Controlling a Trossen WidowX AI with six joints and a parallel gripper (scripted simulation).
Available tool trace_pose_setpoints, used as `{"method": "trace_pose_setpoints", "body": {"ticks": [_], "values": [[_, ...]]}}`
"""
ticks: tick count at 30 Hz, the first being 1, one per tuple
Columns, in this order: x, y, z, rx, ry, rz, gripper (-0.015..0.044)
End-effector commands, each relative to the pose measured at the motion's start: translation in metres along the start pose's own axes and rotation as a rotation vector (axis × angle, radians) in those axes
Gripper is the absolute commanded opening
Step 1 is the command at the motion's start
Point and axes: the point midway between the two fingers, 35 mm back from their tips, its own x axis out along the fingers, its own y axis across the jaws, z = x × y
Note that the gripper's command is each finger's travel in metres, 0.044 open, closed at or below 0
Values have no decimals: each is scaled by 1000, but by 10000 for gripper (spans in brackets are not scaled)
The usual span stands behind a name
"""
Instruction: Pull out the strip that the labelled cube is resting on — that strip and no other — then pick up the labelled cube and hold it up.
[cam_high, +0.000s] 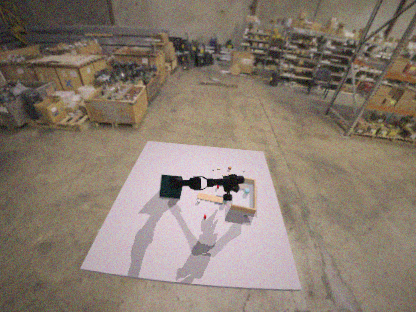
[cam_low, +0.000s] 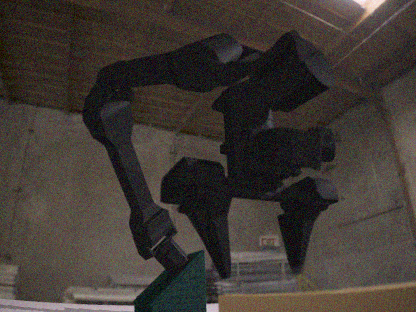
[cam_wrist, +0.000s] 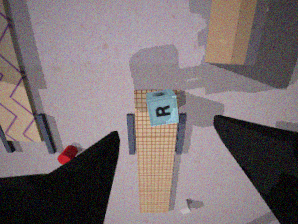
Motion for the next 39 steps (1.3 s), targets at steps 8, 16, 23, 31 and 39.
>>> {"method": "trace_pose_setpoints", "body": {"ticks": [8, 16, 23, 31, 39], "values": [[17, -1, 4, -7, 3, -5, 250], [30, -1, 4, -7, 3, -6, 250], [41, -1, 3, -7, 3, -6, 250], [54, -2, 2, -7, 3, -8, 250], [52, -2, 3, -1, 2, -2, 145]]}}
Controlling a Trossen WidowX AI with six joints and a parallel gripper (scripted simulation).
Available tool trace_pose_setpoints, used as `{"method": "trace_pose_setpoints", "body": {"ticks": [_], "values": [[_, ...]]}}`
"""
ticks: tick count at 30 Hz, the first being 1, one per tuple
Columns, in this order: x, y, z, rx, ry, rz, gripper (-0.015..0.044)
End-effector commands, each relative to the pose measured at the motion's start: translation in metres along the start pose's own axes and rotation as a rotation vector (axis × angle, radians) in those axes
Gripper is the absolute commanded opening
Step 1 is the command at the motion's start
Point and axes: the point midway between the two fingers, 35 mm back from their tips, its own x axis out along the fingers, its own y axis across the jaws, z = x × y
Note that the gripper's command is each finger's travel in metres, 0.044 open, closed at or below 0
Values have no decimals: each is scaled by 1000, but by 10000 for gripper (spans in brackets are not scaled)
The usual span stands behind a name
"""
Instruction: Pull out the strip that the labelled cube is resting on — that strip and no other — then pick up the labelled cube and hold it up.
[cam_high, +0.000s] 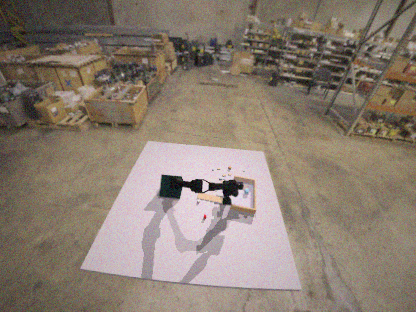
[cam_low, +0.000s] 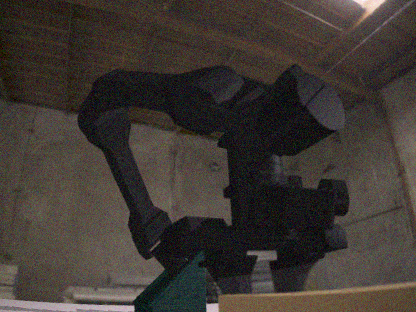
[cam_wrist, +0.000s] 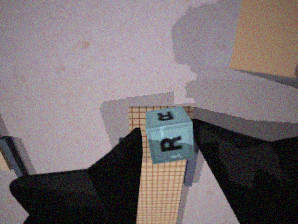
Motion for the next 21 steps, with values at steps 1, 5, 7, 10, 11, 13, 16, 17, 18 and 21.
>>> {"method": "trace_pose_setpoints", "body": {"ticks": [1, 5, 7, 10, 11, 13, 16, 17, 18, 21], "values": [[0, 0, 0, 1, 0, 0, 138], [0, 0, 0, 1, 0, 0, 112], [0, 0, 0, 1, 0, 0, 98], [0, 0, 0, 1, 0, 0, 39], [-1, 0, 0, 1, 0, 0, 13], [-5, 1, -6, 0, 0, 1, 0], [-15, 4, -18, -1, 1, 1, 0], [-18, 5, -22, -2, 1, 1, 0], [-21, 6, -26, -2, 1, 0, 0], [-30, 9, -39, -4, 2, 0, 0]]}}
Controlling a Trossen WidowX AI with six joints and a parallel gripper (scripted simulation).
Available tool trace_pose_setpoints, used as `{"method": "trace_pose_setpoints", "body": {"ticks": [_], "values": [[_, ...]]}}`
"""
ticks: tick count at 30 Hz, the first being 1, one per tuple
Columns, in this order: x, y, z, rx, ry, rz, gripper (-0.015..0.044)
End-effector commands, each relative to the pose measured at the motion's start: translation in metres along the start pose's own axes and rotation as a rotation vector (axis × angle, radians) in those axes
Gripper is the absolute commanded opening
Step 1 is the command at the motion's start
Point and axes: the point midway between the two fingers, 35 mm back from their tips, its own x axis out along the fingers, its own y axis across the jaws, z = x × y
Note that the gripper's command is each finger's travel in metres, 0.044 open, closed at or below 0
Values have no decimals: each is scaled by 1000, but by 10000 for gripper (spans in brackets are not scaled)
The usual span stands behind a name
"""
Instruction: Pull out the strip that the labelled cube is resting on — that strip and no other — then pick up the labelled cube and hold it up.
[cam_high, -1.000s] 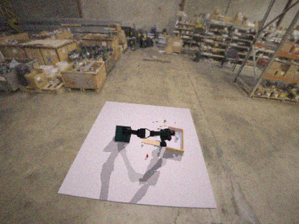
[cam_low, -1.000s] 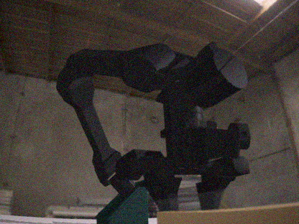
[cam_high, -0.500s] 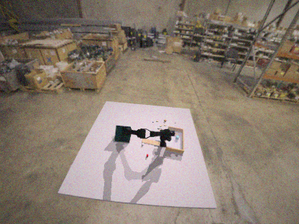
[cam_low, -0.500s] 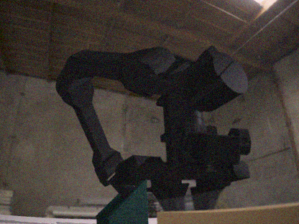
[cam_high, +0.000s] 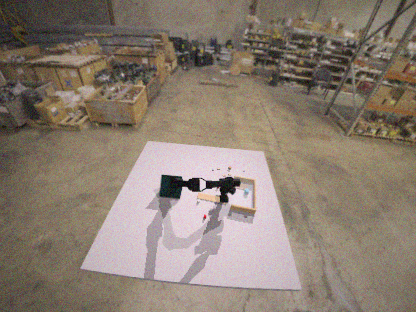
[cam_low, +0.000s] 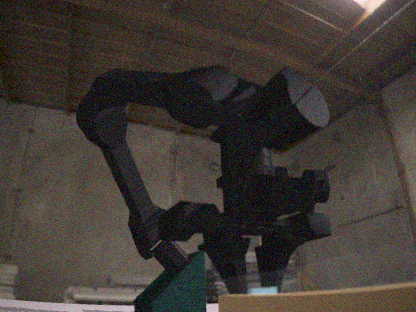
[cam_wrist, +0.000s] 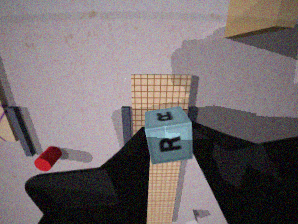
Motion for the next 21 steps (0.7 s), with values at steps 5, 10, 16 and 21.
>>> {"method": "trace_pose_setpoints", "body": {"ticks": [5, 10, 16, 21], "values": [[-22, 6, -34, -2, 0, -1, 0], [-23, 7, -35, -2, 0, -1, 0], [-23, 11, -55, -4, 1, 0, 0], [-23, 14, -73, -4, 2, 0, 0]]}}
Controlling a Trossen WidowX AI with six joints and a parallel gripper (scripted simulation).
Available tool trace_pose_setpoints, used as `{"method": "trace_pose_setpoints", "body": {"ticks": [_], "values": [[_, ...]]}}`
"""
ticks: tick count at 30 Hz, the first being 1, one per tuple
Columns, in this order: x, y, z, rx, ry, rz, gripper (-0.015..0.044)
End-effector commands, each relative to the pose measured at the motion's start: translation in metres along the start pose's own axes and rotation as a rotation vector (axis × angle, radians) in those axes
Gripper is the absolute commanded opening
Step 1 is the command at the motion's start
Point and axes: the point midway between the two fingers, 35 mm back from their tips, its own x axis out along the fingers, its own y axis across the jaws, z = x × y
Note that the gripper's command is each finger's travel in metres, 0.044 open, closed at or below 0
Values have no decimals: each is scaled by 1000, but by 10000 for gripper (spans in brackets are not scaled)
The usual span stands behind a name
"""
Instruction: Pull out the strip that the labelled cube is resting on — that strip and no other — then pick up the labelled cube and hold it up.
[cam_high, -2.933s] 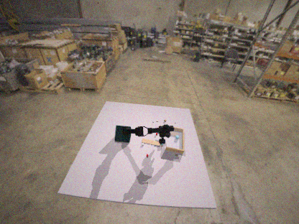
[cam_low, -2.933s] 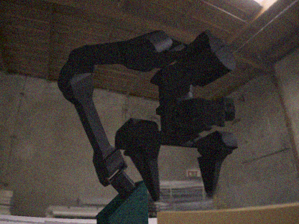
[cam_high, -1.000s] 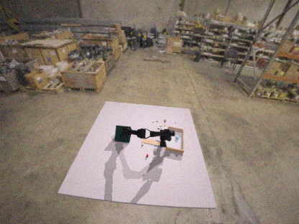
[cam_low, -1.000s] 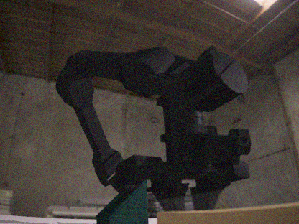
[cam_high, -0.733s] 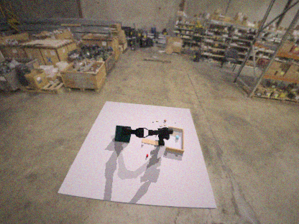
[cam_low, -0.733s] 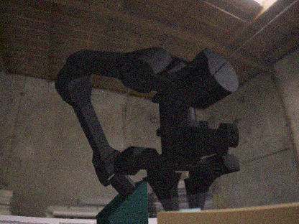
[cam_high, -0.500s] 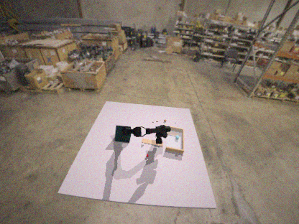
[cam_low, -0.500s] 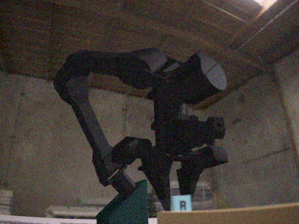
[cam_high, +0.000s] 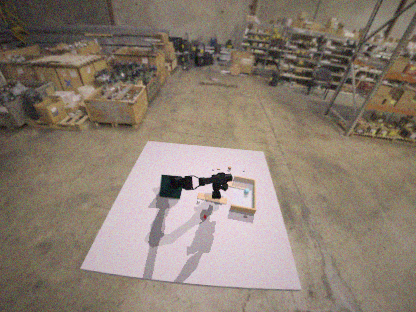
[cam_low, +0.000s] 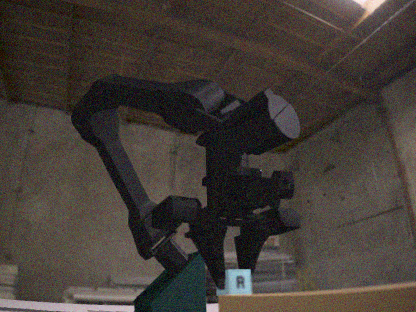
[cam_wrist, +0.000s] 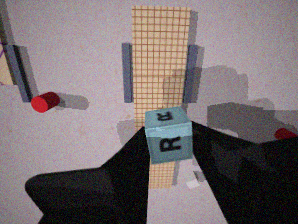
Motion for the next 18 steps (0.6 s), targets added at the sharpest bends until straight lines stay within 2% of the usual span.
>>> {"method": "trace_pose_setpoints", "body": {"ticks": [1, 6, 12, 18], "values": [[0, 4, -17, 5, 0, 5, 0], [-1, 5, -23, 5, 0, 5, 0], [-32, 5, -22, 5, 0, 6, 0], [-36, 5, -23, 5, 0, 6, 0]]}}
